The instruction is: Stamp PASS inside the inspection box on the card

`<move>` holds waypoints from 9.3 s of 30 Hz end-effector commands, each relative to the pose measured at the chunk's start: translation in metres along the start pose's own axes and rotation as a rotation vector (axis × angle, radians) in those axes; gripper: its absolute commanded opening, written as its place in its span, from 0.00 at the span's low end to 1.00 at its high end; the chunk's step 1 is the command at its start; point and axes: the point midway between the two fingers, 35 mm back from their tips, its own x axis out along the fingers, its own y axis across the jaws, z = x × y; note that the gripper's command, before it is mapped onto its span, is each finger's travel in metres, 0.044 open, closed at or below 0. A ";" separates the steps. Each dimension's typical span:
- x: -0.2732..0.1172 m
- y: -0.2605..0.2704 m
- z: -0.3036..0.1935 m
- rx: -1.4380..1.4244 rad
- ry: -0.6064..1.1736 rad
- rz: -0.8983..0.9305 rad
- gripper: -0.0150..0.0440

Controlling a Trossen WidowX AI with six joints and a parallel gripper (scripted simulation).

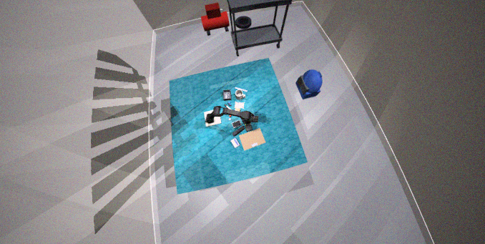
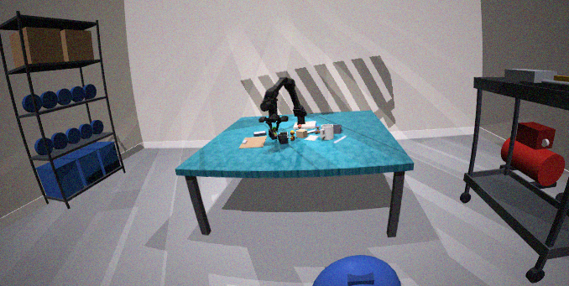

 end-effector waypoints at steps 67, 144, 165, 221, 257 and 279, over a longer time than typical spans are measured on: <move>-0.038 0.001 0.000 0.003 -0.020 -0.029 0.25; -0.015 0.039 -0.101 0.001 -0.016 -0.030 0.25; -0.001 0.039 -0.102 0.000 -0.018 -0.031 0.25; 0.015 0.040 -0.103 0.000 -0.020 -0.032 0.25; 0.017 0.040 -0.103 0.000 -0.020 -0.032 0.25; 0.018 0.040 -0.103 0.000 -0.020 -0.032 0.25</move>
